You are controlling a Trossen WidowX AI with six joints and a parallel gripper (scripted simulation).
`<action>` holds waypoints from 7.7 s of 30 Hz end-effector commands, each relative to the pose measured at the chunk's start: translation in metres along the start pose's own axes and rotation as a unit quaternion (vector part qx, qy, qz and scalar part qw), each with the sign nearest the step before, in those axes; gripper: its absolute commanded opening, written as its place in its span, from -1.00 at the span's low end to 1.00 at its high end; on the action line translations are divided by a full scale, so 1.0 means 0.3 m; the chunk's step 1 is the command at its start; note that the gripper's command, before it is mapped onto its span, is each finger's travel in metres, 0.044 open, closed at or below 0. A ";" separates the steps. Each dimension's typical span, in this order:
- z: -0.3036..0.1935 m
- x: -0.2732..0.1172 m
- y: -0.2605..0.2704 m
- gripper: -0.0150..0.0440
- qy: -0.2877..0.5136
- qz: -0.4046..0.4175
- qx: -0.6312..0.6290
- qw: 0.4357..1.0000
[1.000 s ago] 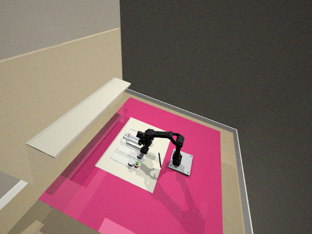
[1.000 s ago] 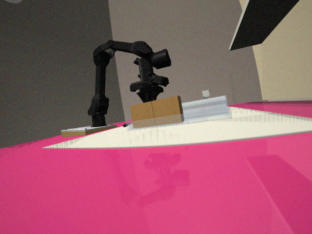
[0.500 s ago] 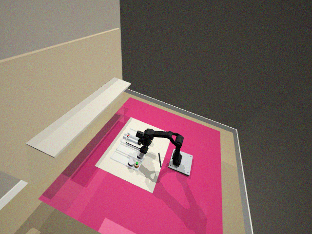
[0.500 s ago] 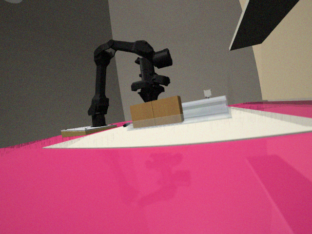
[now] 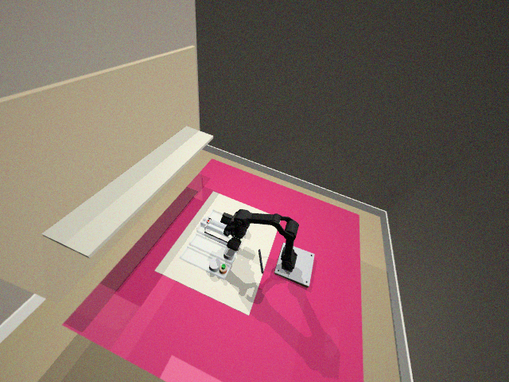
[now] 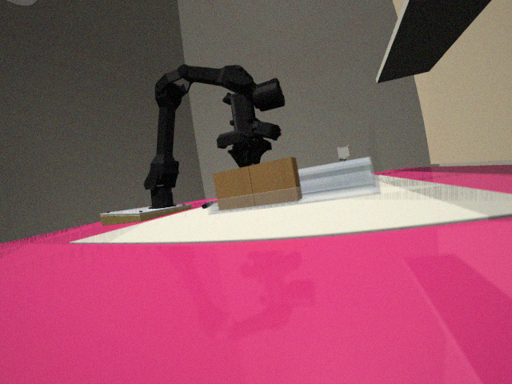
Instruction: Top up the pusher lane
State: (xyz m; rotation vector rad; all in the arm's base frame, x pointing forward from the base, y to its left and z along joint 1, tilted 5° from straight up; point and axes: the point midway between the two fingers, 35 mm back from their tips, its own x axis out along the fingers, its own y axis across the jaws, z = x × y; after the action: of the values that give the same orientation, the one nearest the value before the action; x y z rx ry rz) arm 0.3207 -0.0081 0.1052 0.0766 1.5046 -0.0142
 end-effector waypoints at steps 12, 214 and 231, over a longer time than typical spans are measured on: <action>0.034 -0.021 0.003 -0.49 -0.019 0.002 -0.003 1.000; 0.025 0.083 0.003 -0.49 -0.019 0.002 -0.003 1.000; 0.016 0.083 0.003 -0.49 -0.019 0.002 -0.003 1.000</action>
State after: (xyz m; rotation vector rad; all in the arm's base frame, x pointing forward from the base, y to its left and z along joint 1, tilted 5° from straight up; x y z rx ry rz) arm 0.3250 -0.0070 0.0804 0.0726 1.4805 -0.0105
